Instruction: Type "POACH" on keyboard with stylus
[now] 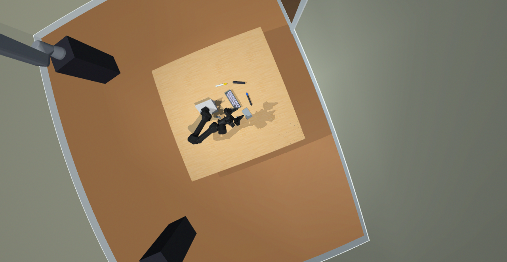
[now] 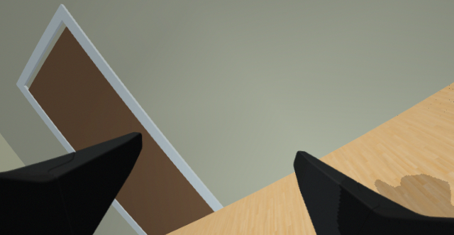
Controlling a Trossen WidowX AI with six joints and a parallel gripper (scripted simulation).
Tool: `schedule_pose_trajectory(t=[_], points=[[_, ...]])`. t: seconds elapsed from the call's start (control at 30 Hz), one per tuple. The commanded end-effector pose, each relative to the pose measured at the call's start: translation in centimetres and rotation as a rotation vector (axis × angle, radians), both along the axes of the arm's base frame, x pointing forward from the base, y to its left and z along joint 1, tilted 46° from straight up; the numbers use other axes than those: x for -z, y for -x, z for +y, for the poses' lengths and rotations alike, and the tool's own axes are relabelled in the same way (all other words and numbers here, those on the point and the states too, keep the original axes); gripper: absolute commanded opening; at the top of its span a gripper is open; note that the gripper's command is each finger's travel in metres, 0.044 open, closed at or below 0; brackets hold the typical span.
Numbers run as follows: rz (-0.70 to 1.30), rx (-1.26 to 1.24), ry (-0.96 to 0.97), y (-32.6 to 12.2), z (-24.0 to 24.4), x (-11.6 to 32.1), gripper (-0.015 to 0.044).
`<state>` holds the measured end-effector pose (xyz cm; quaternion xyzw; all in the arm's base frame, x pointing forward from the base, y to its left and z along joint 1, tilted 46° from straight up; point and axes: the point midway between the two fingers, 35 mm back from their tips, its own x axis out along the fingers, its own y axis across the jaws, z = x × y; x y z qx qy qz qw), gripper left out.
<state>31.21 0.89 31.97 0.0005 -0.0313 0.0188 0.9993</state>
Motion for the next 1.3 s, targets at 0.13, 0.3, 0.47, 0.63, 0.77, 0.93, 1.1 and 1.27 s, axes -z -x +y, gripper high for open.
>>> schedule_pose_trajectory(t=[0.13, 0.3, 0.47, 0.63, 0.77, 0.93, 1.1, 1.27], points=[[0.24, 0.049, -0.044, -3.0, 0.1, 5.1, 0.0309], [0.584, 0.132, -0.022, -5.2, 0.5, 13.2, 0.0177], [0.803, 0.183, 0.049, -5.3, 0.8, 18.4, 0.0046], [1.068, 0.298, 0.111, -4.3, 0.6, 24.4, 0.0], [1.283, 0.414, 0.215, -2.5, 0.3, 29.0, 0.0], [1.506, 0.563, 0.407, 0.3, -0.4, 33.4, 0.0], [1.649, 0.681, 0.623, 2.7, -1.2, 35.9, 0.0], [1.653, 0.686, 0.632, 2.8, -1.2, 36.0, 0.0]])
